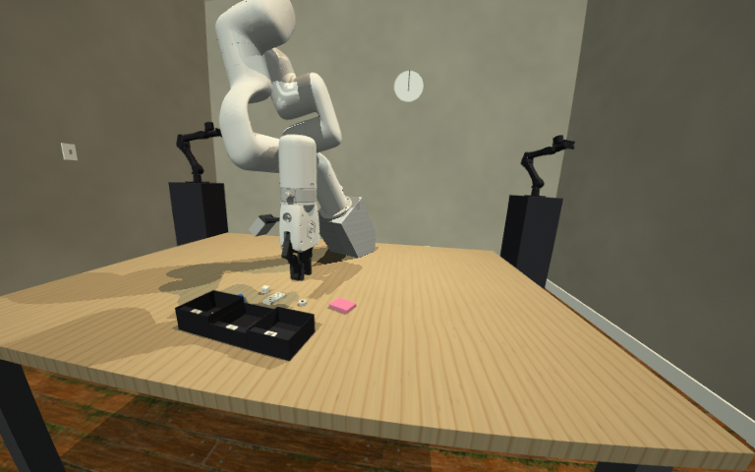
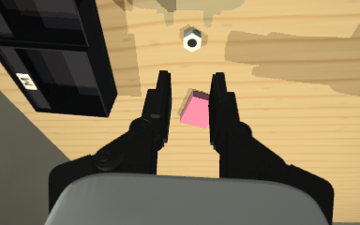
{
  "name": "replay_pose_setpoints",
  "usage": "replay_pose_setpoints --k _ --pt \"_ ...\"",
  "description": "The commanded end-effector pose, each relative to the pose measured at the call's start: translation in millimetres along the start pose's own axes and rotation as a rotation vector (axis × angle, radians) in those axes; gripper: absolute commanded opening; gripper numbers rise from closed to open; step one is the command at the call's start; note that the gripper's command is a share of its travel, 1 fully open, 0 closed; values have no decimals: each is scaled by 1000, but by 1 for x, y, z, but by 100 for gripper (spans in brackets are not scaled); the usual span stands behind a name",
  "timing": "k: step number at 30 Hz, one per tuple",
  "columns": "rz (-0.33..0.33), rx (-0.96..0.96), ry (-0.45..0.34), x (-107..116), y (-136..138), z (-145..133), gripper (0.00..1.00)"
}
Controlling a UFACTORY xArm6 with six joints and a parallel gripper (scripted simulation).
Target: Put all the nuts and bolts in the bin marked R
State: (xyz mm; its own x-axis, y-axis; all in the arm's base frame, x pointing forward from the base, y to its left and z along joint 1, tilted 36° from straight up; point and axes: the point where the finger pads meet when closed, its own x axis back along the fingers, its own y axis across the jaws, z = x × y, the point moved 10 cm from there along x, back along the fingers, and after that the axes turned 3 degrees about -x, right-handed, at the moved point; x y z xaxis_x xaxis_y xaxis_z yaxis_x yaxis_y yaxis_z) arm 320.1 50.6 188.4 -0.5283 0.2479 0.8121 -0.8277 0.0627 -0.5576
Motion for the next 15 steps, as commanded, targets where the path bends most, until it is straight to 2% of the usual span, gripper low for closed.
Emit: replay_pose_setpoints --k 1,7,15 --pt "2 0 -1 0 -1 0 30" --pt "2 0 -1 0 -1 0 30" --pt "2 0 -1 -32 -1 0 30"
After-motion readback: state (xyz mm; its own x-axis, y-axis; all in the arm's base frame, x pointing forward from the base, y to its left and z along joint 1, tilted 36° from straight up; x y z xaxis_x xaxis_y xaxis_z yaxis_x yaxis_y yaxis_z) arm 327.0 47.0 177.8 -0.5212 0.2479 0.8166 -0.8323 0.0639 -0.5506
